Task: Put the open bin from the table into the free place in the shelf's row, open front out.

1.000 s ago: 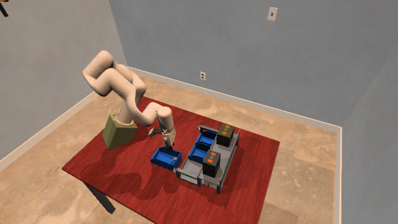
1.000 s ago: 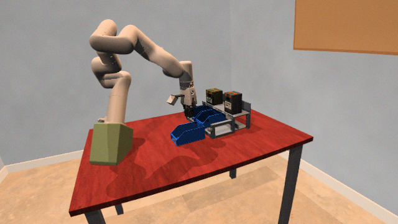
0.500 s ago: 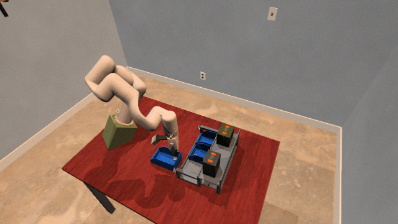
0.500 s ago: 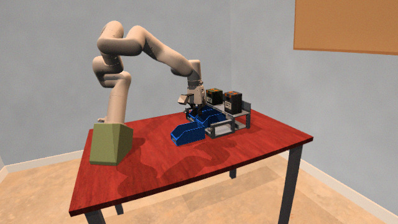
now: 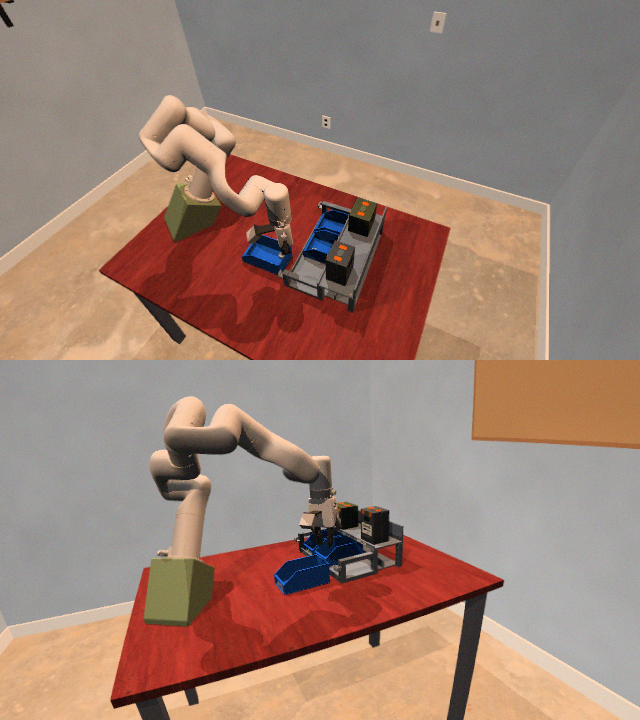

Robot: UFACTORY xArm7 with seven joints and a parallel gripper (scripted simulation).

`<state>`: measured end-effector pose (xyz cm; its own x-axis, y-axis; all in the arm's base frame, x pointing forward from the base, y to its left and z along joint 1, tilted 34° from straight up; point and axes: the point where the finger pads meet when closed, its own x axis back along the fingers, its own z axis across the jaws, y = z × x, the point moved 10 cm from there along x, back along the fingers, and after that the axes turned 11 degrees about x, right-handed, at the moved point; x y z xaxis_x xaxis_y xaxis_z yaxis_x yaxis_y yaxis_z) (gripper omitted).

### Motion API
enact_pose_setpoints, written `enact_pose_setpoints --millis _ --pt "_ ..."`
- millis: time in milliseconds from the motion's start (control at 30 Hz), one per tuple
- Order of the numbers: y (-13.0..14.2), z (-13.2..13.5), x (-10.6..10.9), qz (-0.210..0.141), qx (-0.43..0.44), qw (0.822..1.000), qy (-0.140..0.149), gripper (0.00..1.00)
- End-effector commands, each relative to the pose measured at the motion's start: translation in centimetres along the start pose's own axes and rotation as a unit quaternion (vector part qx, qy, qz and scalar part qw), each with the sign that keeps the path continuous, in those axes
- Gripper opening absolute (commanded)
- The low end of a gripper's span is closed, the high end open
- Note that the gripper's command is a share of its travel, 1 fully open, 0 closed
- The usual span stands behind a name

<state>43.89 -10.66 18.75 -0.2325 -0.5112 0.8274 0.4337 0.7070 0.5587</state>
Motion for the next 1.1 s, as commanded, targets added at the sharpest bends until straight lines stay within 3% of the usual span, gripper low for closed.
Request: enact_pose_setpoints --millis 0,233,400,800,967,1067 --pt "0.1 -1.0 0.1 -0.002 0.044 0.999 0.004 0.33" --pt "0.1 -1.0 0.1 -0.002 0.044 0.999 0.004 0.33" --pt "0.0 0.0 0.1 -0.003 0.17 0.985 0.004 0.33" --pt "0.0 0.0 0.1 -0.003 0.17 0.985 0.004 0.33" --pt "-0.1 0.5 0.1 -0.003 0.293 0.956 0.004 0.33" --pt "-0.1 0.5 0.1 -0.003 0.293 0.956 0.004 0.33"
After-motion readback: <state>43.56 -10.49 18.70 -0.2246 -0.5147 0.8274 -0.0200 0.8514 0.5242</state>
